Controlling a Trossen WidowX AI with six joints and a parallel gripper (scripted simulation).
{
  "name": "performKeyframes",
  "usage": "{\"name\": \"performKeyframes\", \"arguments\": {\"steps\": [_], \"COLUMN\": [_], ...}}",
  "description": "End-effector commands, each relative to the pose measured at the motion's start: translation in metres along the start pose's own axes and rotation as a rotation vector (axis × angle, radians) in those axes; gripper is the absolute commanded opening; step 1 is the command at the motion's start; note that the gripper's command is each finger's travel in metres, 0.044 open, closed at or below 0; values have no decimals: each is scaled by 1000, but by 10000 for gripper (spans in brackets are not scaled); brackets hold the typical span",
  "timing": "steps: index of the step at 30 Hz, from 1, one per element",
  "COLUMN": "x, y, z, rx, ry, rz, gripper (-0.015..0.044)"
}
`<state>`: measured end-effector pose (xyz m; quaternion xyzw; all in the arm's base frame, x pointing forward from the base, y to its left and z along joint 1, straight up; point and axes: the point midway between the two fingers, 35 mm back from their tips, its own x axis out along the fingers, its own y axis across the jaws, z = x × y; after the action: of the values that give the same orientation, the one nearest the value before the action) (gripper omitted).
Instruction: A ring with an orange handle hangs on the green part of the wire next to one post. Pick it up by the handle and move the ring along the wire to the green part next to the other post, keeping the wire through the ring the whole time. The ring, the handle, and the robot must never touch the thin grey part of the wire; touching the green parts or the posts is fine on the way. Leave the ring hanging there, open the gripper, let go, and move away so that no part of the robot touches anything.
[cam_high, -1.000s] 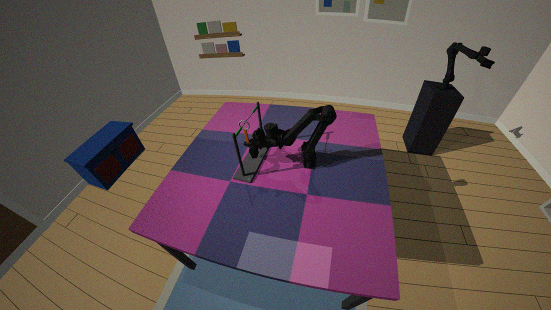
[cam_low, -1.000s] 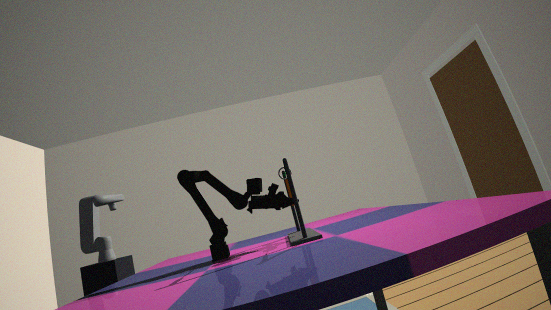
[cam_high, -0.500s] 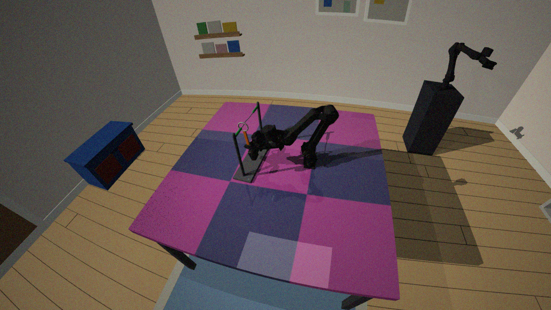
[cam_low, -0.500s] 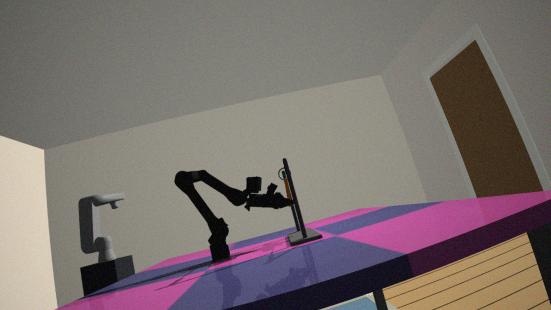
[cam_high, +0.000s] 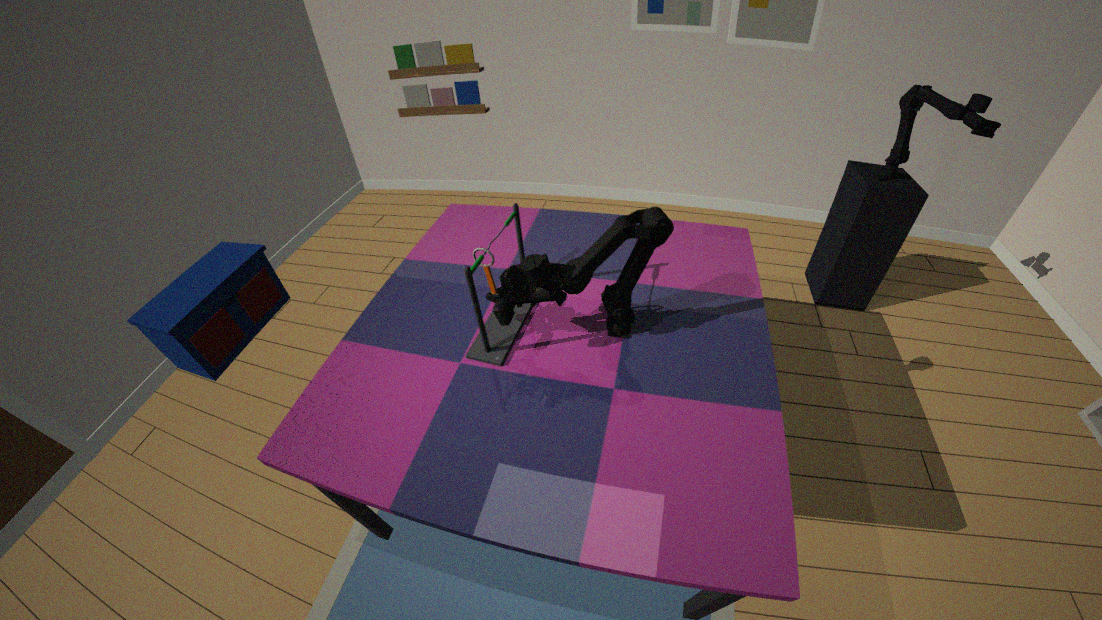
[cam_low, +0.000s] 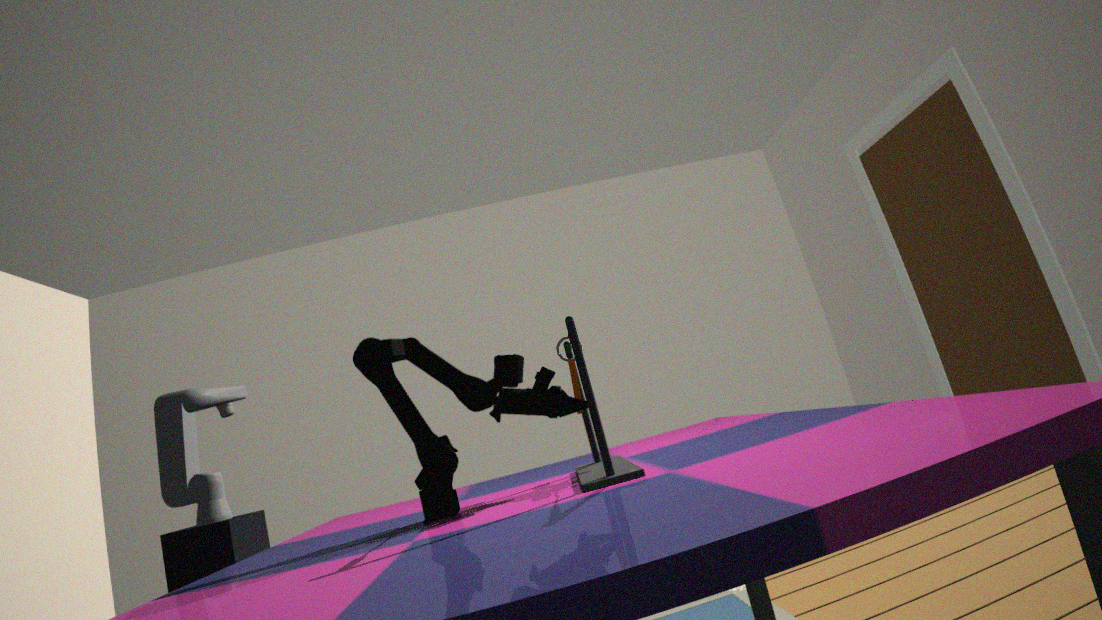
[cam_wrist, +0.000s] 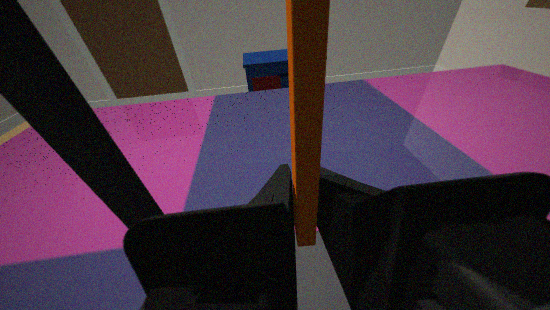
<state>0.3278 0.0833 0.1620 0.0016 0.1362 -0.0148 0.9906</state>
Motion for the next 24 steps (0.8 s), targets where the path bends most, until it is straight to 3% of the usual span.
{"name": "performKeyframes", "arguments": {"steps": [1,24], "x": [1,4], "y": [4,21], "z": [5,-1], "rx": [9,9], "ry": [-10,-10], "rz": [-2,2], "gripper": [-150,-150]}}
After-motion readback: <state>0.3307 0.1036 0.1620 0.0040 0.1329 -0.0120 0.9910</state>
